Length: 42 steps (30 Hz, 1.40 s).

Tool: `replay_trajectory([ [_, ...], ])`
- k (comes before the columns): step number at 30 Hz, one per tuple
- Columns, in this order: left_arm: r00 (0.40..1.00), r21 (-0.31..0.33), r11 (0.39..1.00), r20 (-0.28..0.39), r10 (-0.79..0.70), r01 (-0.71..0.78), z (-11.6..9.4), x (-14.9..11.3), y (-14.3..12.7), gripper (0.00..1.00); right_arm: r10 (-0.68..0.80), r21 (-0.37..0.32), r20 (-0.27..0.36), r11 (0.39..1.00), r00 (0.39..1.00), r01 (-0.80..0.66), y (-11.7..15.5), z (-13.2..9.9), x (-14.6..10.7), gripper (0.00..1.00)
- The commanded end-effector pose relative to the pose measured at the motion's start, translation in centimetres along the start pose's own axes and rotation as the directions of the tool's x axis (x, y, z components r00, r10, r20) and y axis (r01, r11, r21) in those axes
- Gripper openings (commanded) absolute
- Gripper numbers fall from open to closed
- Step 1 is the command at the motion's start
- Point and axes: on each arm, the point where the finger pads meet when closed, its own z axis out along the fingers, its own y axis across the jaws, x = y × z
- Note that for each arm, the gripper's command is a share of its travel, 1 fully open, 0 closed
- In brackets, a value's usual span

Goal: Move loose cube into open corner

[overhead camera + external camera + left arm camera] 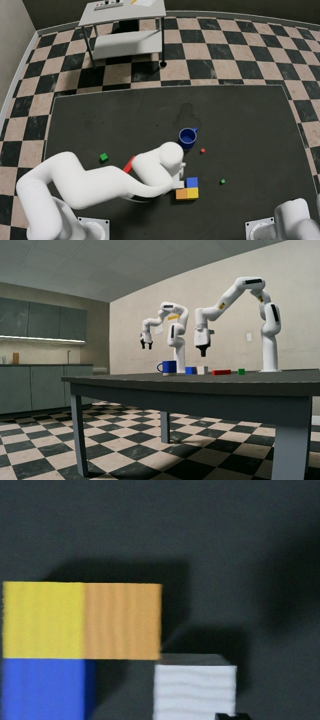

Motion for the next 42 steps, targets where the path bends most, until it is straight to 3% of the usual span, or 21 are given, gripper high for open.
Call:
replay_trajectory([
  [1,1.0,0.003,1.0,0.002,0.0,0.0,-0.1,0.0,3.8,0.0,0.0,0.0,-0.002,1.0,1.0,0.0,0.0,-0.1,0.0,1.0],
  [27,1.0,0.003,1.0,0.002,0.0,0.0,0.9,0.0,4.2,0.0,0.0,0.0,-0.002,1.0,1.0,0.0,0.0,-0.1,0.0,1.0],
  [42,1.0,0.003,1.0,0.002,0.0,0.0,4.8,0.0,4.2,0.0,0.0,0.0,-0.002,1.0,1.0,0.0,0.0,-0.1,0.0,1.0],
])
